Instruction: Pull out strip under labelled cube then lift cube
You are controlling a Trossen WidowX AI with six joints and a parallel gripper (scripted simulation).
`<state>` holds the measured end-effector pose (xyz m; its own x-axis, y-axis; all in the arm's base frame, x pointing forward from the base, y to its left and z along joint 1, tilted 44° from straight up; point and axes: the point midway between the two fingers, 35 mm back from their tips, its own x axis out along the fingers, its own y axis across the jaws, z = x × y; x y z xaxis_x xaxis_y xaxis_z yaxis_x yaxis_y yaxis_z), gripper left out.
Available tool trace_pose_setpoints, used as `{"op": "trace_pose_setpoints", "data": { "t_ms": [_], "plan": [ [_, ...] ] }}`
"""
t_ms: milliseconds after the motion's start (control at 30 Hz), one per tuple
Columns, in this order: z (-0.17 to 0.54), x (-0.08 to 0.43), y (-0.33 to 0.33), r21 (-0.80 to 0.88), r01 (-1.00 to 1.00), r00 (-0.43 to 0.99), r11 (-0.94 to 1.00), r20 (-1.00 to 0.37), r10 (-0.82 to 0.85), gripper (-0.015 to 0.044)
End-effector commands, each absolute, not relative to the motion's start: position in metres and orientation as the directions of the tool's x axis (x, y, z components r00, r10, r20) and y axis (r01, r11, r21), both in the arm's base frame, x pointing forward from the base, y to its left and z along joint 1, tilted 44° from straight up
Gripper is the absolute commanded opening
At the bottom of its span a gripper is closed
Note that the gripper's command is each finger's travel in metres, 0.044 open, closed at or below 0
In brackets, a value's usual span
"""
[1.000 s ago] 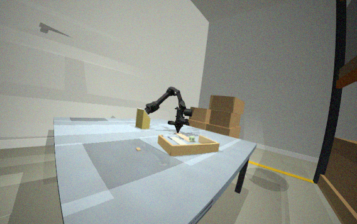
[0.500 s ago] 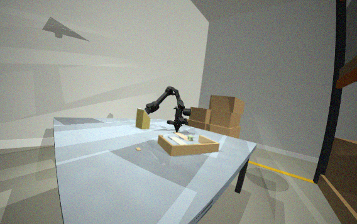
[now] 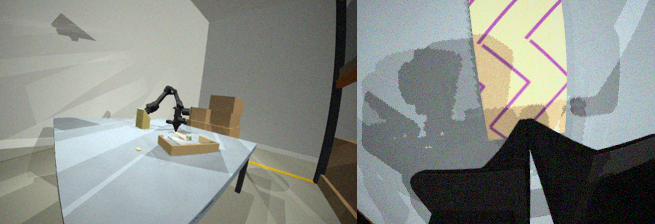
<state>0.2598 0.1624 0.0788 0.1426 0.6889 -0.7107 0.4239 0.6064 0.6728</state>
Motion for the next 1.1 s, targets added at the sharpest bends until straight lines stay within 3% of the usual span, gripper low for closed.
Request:
{"op": "trace_pose_setpoints", "data": {
  "t_ms": [0, 233, 800, 1067],
  "plan": [
    [0.092, 0.261, 0.148, 0.666, 0.425, 0.128, 0.613, -0.714, 0.688, 0.0000],
    [0.107, 0.259, 0.134, 0.662, 0.430, 0.109, 0.614, -0.714, 0.692, 0.0000],
    [0.090, 0.314, 0.104, 0.673, 0.378, 0.111, 0.636, -0.715, 0.690, 0.0440],
    [0.084, 0.337, 0.091, 0.673, 0.377, 0.112, 0.637, -0.716, 0.690, 0.0440]
  ]
}}
